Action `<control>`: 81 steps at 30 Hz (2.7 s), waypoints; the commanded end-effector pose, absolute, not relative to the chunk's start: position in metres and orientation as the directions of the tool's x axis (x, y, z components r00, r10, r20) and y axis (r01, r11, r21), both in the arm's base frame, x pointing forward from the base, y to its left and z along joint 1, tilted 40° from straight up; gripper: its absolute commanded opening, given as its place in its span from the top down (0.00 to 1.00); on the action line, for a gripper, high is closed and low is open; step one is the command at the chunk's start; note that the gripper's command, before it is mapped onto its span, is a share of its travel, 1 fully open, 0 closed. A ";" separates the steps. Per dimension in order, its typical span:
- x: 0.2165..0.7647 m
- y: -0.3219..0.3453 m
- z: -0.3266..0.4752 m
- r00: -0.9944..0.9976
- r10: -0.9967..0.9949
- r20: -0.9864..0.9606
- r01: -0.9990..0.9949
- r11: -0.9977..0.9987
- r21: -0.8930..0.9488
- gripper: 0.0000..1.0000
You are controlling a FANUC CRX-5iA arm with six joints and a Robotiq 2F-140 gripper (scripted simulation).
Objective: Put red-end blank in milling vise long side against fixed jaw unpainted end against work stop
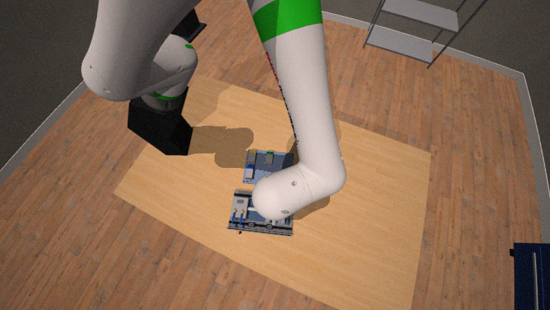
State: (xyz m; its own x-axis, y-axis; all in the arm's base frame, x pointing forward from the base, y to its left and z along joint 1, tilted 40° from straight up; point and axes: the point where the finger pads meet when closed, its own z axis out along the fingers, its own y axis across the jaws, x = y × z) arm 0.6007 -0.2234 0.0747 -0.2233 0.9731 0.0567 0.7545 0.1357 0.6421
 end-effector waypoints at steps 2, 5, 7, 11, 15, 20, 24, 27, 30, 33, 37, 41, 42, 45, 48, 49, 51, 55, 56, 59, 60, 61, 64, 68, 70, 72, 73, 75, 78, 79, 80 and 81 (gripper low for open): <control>0.601 -0.223 0.076 -0.223 0.973 0.055 0.754 0.136 0.643 0.90; 0.601 -0.223 0.076 -0.223 0.973 0.055 0.754 0.136 0.643 0.90; 0.601 -0.223 0.076 -0.223 0.973 0.055 0.754 0.136 0.643 0.90; 0.601 -0.222 0.076 -0.223 0.973 0.055 0.754 0.136 0.643 0.90; 0.601 -0.222 0.076 -0.223 0.973 0.055 0.754 0.136 0.643 0.90; 0.601 -0.222 0.077 -0.223 0.973 0.055 0.754 0.136 0.643 0.90; 0.601 -0.221 0.077 -0.223 0.973 0.055 0.754 0.136 0.643 0.90; 0.601 -0.221 0.077 -0.223 0.973 0.055 0.754 0.136 0.643 0.90; 0.601 -0.221 0.077 -0.223 0.973 0.055 0.754 0.136 0.643 0.90; 0.602 -0.221 0.076 -0.223 0.973 0.055 0.754 0.136 0.643 0.90; 0.602 -0.221 0.076 -0.223 0.973 0.055 0.754 0.136 0.643 0.90; 0.602 -0.221 0.076 -0.223 0.973 0.055 0.754 0.136 0.643 0.90; 0.602 -0.221 0.076 -0.223 0.973 0.055 0.754 0.136 0.643 0.90; 0.602 -0.221 0.076 -0.223 0.973 0.055 0.754 0.136 0.643 0.90; 0.602 -0.221 0.076 -0.223 0.973 0.056 0.754 0.136 0.643 0.90; 0.602 -0.221 0.076 -0.223 0.973 0.056 0.754 0.136 0.643 0.90; 0.602 -0.221 0.076 -0.223 0.973 0.056 0.754 0.136 0.643 0.90; 0.602 -0.221 0.075 -0.223 0.973 0.056 0.754 0.136 0.643 0.90; 0.602 -0.221 0.075 -0.223 0.973 0.056 0.754 0.136 0.643 0.90; 0.603 -0.221 0.075 -0.223 0.973 0.055 0.754 0.136 0.643 0.90; 0.603 -0.221 0.075 -0.223 0.973 0.055 0.754 0.136 0.643 0.90; 0.603 -0.221 0.075 -0.223 0.973 0.055 0.754 0.136 0.643 0.90; 0.603 -0.221 0.075 -0.223 0.973 0.055 0.754 0.136 0.643 0.90; 0.603 -0.221 0.075 -0.223 0.973 0.055 0.754 0.136 0.643 0.90; 0.603 -0.221 0.075 -0.223 0.973 0.055 0.754 0.136 0.643 0.90; 0.603 -0.221 0.075 -0.223 0.973 0.055 0.754 0.136 0.643 0.90; 0.603 -0.221 0.075 -0.223 0.973 0.055 0.754 0.136 0.643 0.90; 0.603 -0.221 0.075 -0.223 0.973 0.055 0.754 0.136 0.643 0.90; 0.603 -0.221 0.075 -0.223 0.973 0.055 0.754 0.136 0.643 0.90; 0.603 -0.221 0.075 -0.223 0.973 0.055 0.754 0.136 0.643 0.90; 0.603 -0.221 0.075 -0.223 0.973 0.055 0.754 0.136 0.643 0.90; 0.603 -0.221 0.075 -0.223 0.973 0.055 0.754 0.136 0.643 0.00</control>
